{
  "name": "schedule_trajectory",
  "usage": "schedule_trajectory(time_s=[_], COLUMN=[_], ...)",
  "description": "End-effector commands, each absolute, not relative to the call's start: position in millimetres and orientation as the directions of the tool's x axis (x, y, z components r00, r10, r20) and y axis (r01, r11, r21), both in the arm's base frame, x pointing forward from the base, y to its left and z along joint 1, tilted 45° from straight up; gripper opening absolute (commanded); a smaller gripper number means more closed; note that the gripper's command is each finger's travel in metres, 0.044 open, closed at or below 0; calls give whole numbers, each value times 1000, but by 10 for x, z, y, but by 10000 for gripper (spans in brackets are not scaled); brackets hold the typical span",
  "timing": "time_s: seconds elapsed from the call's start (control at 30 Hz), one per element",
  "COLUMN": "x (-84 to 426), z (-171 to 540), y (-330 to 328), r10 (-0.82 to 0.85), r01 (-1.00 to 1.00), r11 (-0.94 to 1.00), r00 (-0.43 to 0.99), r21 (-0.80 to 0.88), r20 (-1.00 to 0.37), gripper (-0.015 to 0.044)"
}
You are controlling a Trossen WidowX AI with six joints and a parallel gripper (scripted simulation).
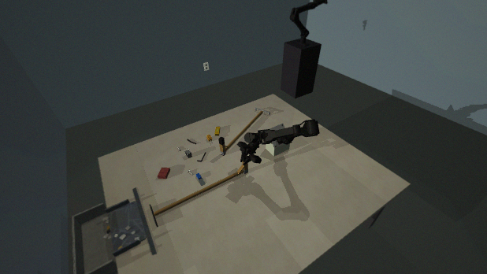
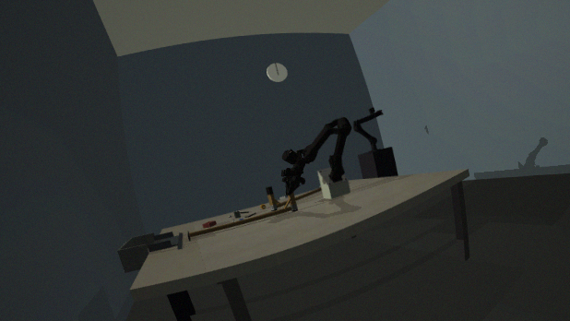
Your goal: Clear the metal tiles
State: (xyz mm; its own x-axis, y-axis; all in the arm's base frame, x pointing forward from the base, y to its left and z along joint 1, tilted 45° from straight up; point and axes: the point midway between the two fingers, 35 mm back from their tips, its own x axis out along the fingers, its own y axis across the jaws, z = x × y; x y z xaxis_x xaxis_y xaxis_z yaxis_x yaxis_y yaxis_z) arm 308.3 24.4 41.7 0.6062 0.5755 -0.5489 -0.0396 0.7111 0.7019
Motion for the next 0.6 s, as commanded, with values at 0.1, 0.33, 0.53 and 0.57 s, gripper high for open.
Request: schedule_trajectory(time_s=[0.1, 0.33, 0.53, 0.57], x=[3157, 3268, 3365, 3381], z=[461, 483, 497, 499], y=[249, 261, 271, 273], r10=[573, 573, 574, 574], r01=[-45, -47, -49, -49], r11=[713, 713, 713, 713], r00=[612, 613, 613, 613], r21=[699, 699, 699, 699], r20=[-545, -544, -542, -542], gripper=[0, 0, 0, 0])
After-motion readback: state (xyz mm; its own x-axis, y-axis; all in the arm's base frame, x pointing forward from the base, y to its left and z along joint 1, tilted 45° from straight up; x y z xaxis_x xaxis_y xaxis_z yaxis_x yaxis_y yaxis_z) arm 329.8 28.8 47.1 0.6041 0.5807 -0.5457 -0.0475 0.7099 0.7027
